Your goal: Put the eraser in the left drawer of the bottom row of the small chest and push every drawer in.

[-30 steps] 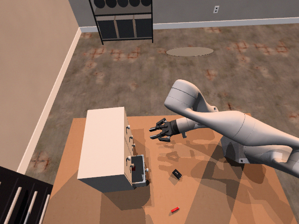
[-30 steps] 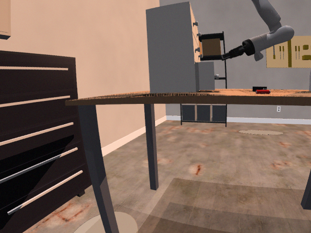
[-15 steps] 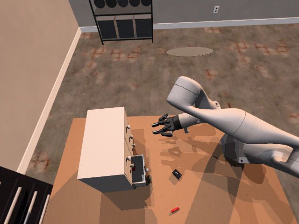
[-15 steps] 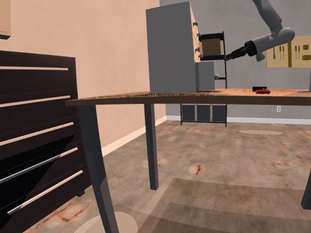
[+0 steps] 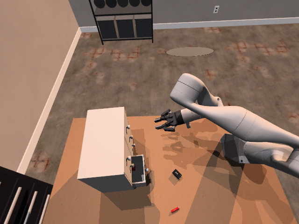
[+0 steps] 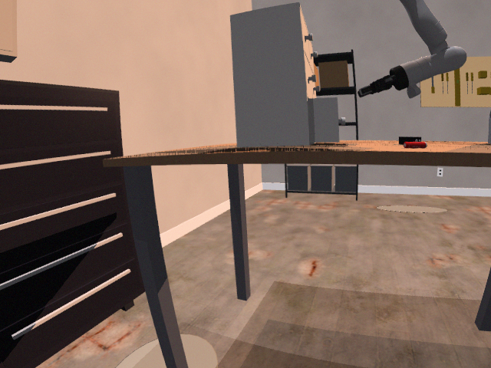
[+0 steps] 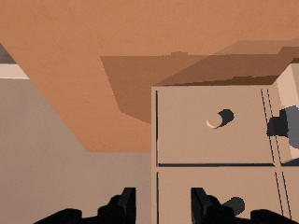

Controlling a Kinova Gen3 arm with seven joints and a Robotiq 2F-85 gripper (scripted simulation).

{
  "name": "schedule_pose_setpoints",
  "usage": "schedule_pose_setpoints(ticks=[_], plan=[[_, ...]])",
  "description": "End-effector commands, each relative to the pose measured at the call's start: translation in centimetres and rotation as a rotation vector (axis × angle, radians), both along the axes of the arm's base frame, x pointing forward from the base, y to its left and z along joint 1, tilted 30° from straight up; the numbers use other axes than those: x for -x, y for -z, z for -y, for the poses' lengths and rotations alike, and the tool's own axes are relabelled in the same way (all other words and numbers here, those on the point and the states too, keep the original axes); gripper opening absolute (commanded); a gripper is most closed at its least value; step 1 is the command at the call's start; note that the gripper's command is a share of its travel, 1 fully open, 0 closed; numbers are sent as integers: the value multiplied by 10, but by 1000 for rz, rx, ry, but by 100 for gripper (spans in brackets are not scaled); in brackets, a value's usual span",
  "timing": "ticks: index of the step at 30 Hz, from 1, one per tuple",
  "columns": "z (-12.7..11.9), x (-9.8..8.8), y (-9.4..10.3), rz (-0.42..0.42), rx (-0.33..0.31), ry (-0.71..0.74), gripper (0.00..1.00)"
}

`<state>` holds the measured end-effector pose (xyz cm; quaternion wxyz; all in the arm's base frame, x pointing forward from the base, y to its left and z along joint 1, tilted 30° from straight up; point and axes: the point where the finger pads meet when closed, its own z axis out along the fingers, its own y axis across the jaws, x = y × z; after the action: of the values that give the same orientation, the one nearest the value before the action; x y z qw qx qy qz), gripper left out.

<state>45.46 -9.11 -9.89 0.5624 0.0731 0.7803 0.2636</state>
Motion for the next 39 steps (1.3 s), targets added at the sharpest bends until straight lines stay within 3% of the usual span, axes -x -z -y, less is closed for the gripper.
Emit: schedule_pose_setpoints(ticks=[1,39], plan=[[8,3,4,-1,2,8,38],[49,22,25,-1,2,8,38]])
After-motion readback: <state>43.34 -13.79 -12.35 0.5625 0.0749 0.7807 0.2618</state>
